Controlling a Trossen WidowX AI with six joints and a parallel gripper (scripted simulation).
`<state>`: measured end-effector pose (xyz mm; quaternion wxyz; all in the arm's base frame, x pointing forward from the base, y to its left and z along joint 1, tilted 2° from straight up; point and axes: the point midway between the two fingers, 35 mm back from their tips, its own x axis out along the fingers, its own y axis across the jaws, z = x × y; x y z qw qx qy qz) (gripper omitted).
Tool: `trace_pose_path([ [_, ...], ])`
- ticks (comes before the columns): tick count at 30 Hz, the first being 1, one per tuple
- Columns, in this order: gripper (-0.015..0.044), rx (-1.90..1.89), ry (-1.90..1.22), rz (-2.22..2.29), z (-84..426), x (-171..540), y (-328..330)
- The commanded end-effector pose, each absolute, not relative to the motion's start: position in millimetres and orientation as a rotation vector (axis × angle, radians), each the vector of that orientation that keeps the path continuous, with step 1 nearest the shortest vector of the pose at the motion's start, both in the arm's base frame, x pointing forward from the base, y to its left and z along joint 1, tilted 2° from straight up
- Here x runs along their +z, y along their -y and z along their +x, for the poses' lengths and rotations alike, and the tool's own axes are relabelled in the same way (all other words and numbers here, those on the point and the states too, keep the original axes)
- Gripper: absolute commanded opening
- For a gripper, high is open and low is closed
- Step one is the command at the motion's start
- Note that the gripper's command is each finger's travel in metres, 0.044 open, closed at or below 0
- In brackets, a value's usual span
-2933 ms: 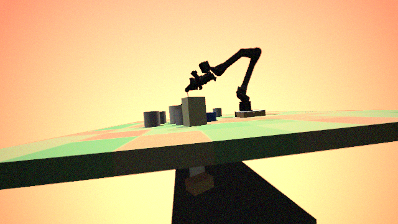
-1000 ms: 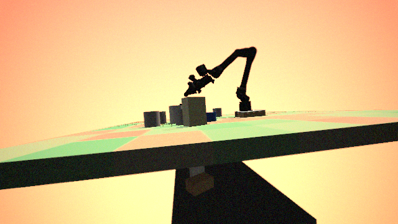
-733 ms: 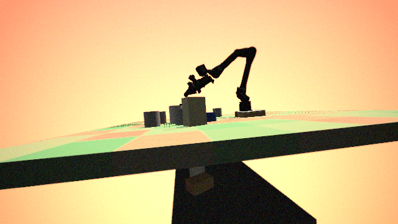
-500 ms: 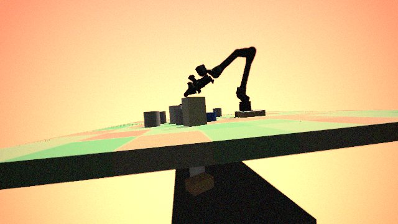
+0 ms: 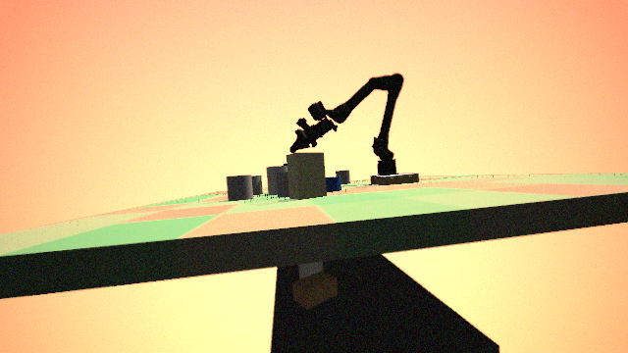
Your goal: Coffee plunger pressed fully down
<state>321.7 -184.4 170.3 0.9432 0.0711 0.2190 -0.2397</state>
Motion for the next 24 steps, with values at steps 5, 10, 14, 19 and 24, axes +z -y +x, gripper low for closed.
trace_pose_path([
  [5, 0.0123, -0.489, -0.466, 0.158, 322.6, 163.7, 184.7],
  [10, 0.0123, -0.489, -0.466, 0.158, 323.1, 164.0, 185.0],
  [14, 0.0123, -0.489, -0.466, 0.158, 323.4, 164.7, 185.1],
  [19, 0.0123, -0.489, -0.466, 0.158, 323.8, 164.0, 185.4],
  [24, 0.0123, -0.488, -0.45, 0.146, 323.4, 170.0, 185.3],
])
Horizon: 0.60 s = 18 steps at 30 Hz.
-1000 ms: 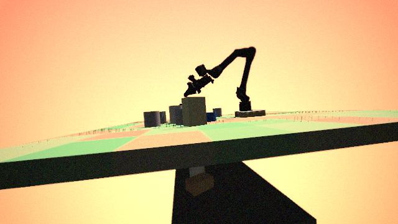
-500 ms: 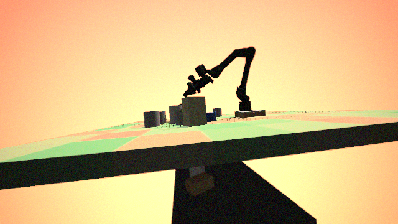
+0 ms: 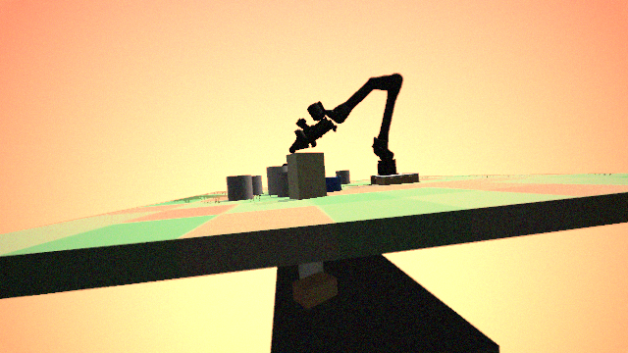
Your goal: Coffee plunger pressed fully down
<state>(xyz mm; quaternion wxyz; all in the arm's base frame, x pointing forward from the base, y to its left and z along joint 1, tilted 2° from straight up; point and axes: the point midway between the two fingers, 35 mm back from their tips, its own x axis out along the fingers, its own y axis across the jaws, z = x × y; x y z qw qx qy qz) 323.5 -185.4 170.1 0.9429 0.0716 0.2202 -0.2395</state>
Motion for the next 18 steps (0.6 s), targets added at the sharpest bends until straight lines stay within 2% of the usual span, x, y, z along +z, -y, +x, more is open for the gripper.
trace_pose_path([
  [1, 0.0123, -0.488, -0.45, 0.146, 323.4, 170.0, 185.3],
  [4, 0.0123, -0.488, -0.45, 0.146, 323.4, 170.0, 185.3],
  [16, 0.0438, -0.488, -0.45, 0.146, 323.4, 170.0, 185.3],
  [18, 0.044, -0.488, -0.45, 0.146, 323.4, 170.0, 185.3],
])
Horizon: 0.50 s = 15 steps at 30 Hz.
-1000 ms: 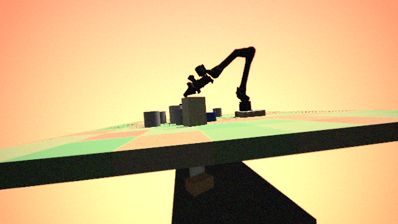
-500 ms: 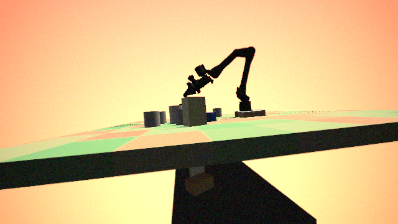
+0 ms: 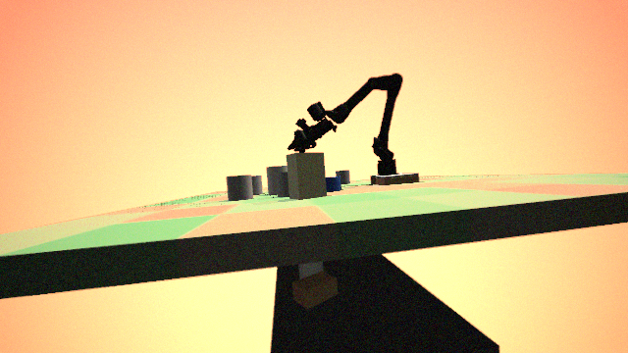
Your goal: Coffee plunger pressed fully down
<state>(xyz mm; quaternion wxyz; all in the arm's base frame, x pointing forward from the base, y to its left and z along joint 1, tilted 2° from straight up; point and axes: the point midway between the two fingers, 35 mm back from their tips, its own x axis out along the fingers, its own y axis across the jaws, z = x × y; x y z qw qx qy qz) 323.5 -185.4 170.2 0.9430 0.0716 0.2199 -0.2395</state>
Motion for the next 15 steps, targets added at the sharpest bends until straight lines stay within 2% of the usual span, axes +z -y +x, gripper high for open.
trace_pose_path([
  [1, 0.044, -0.488, -0.45, 0.146, 323, 170, 185],
  [10, 0.044, -0.494, -0.469, 0.159, 285, 245, 171],
  [15, 0.044, -0.493, -0.47, 0.16, 284, 242, 170],
])
